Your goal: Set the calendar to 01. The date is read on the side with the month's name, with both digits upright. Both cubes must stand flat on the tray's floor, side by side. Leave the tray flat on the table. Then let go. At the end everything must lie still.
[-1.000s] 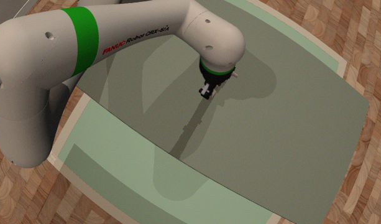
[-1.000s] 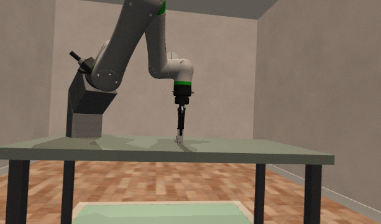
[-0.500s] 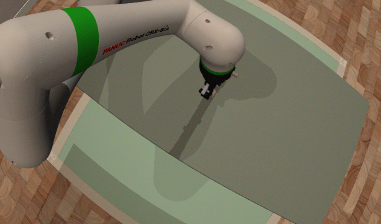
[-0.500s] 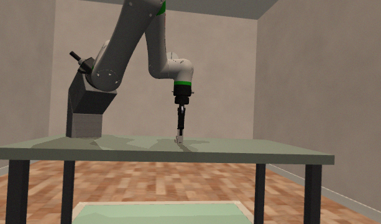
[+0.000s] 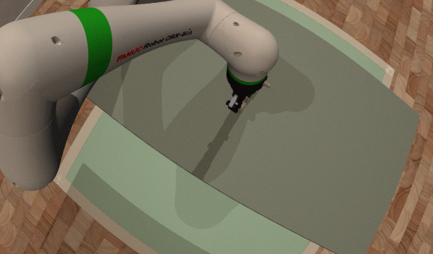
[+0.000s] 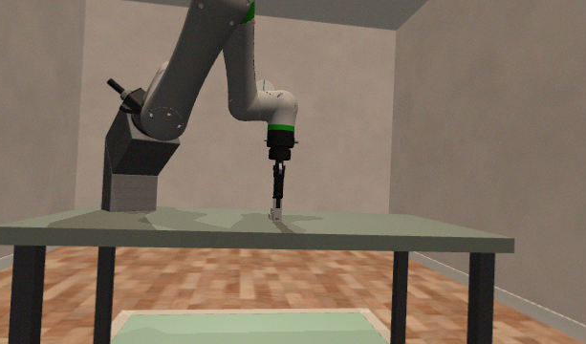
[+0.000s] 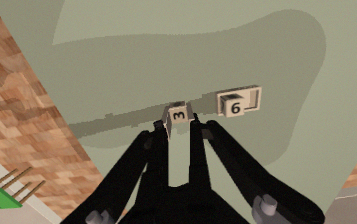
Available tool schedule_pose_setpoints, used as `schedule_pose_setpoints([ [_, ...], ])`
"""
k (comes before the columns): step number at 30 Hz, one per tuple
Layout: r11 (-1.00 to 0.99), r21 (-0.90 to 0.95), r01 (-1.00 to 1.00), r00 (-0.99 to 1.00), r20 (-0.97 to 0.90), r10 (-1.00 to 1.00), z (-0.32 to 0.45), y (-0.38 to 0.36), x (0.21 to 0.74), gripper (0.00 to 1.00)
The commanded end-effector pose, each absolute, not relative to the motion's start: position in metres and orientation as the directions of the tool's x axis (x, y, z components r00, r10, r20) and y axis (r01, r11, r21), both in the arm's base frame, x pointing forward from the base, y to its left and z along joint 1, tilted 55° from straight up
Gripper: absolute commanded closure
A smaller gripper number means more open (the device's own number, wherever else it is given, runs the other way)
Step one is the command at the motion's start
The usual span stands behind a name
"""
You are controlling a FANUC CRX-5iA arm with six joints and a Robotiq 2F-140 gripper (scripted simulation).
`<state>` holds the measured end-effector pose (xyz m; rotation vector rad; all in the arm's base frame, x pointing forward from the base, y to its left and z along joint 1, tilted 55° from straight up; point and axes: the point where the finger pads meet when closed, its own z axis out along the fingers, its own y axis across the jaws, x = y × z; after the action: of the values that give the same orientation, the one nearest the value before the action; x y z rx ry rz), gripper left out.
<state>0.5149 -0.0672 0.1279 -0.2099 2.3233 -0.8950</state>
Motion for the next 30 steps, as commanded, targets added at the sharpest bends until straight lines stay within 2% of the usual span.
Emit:
schedule_pose_setpoints([
  [1, 0.756, -0.650, 0.074, -0.787, -0.504, -0.356, 0.1279, -0.0669, 0.5149, 0.84],
  [30, 0.756, -0.650, 0.074, -0.787, -0.504, -0.356, 0.1257, -0.0691, 0.5172, 0.84],
])
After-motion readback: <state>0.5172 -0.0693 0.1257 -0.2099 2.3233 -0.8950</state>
